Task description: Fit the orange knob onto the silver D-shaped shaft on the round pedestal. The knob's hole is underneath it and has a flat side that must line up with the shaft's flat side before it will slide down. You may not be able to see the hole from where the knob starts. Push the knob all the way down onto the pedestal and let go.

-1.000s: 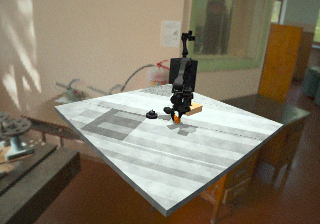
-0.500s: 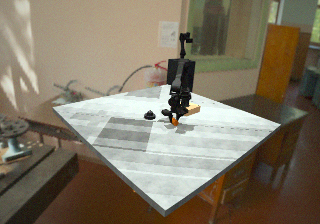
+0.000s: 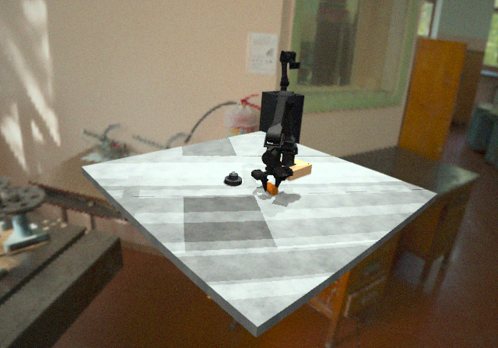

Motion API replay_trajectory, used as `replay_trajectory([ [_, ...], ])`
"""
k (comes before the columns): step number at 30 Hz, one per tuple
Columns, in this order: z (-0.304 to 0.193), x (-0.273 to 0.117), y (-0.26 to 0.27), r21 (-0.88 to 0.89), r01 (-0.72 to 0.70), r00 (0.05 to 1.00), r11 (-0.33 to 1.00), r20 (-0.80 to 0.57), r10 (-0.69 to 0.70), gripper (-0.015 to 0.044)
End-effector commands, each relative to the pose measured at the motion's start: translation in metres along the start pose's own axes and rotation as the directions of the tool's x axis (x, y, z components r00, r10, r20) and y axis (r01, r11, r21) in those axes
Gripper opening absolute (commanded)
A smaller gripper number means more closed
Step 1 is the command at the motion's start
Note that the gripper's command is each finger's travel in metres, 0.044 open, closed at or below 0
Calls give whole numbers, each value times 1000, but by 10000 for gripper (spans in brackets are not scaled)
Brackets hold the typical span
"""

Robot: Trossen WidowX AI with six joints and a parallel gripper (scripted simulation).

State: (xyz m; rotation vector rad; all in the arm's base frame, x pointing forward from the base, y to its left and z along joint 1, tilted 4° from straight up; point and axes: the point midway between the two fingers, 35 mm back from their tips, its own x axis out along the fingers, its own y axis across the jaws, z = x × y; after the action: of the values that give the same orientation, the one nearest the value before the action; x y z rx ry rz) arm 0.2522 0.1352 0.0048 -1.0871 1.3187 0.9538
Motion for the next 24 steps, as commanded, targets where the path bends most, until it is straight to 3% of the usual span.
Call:
replay_trajectory([
  [1,0,0,0,0,-1,1000,1000,-1,1,260],
  [7,0,0,0,0,-1,1000,1000,-1,1,260],
  [14,0,0,0,0,-1,1000,1000,-1,1,440],
  [21,0,-3,0,0,-1,1000,1000,-1,1,440],
  [24,1,-47,-1,0,0,1000,1000,0,0,440],
])
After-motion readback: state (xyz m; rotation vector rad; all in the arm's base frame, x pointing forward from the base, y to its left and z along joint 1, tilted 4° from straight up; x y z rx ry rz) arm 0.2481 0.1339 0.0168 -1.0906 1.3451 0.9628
